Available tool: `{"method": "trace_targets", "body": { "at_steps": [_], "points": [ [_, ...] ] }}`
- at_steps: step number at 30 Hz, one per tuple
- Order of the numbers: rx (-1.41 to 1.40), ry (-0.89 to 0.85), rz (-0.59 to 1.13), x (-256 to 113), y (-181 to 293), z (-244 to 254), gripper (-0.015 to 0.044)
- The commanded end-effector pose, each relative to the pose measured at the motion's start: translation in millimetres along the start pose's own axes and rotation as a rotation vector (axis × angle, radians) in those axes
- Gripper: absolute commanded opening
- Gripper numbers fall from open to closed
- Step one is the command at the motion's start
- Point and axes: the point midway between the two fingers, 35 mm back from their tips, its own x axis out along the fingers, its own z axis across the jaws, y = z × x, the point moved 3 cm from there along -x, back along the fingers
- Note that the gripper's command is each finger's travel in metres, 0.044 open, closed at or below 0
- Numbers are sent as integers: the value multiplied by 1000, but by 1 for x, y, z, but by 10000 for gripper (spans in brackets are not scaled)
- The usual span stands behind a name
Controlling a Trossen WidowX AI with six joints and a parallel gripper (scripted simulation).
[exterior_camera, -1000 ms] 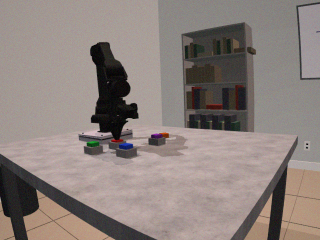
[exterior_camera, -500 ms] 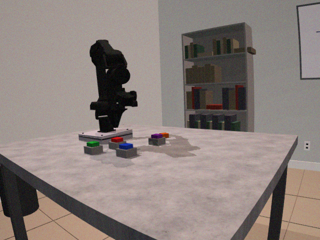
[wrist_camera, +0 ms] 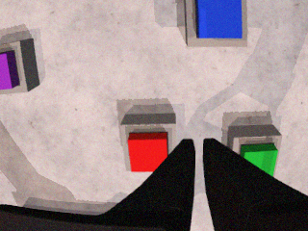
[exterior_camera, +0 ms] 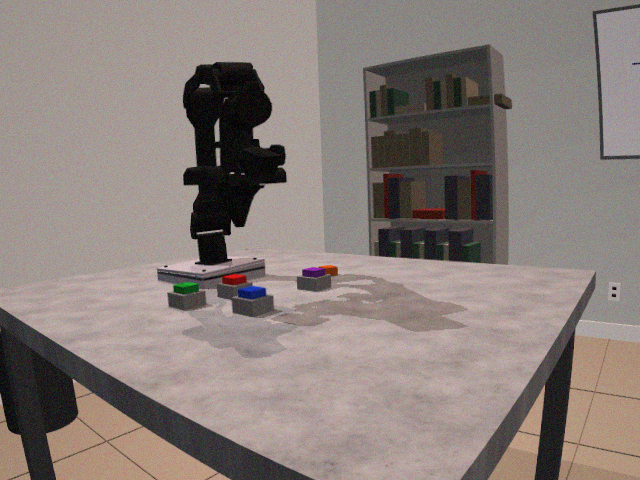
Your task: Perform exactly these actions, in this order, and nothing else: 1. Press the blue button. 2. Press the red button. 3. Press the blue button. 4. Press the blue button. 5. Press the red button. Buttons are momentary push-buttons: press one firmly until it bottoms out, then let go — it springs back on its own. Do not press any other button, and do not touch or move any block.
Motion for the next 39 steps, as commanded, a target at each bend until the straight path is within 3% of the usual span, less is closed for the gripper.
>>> {"method": "trace_targets", "body": {
  "at_steps": [1, 9, 16, 39],
  "points": [
    [-1, -4, 0, 4, -37, -20, 20],
    [-2, -4, -1, 12, -51, -27, 20],
    [-2, -4, -1, 68, -51, -27, 20],
    [-1, -4, -1, 100, -51, -27, 20]
  ]
}}
